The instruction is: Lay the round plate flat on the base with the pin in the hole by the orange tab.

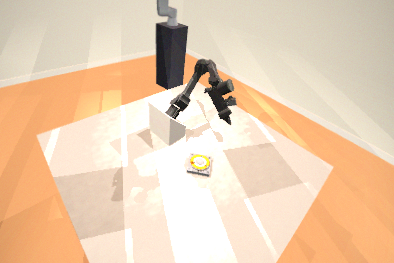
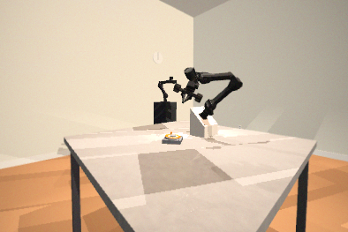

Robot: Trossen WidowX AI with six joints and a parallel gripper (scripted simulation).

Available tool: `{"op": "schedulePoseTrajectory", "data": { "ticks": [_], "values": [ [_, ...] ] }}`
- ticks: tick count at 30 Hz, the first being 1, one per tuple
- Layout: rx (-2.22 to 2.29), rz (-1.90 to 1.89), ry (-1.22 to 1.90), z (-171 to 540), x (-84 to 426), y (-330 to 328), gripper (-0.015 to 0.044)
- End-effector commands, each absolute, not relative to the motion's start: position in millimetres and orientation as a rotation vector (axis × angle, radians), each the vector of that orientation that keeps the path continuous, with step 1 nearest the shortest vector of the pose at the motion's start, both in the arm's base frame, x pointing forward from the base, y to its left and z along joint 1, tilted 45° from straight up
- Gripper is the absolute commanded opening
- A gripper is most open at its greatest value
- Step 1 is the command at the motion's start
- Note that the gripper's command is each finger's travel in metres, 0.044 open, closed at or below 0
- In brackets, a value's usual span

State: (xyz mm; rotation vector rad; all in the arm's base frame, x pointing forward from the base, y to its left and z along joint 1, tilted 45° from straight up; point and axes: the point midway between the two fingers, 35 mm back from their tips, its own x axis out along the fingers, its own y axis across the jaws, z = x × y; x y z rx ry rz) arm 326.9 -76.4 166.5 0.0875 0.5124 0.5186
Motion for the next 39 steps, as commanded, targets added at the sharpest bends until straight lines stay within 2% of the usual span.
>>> {"op": "schedulePoseTrajectory", "data": {
  "ticks": [1, 12, 18, 39],
  "values": [
    [0.224, 0.494, 0.69, 117.5, 329.3, -84.9, 0.0],
    [0.551, 0.467, 1.156, -2.9, 296.5, -80.0, 0.0],
    [0.728, 0.47, 1.442, -59.8, 257.1, -64.7, 0.0],
    [0.734, 0.472, 1.45, -100.1, 264.6, -35.7, 0.0]
  ]
}}
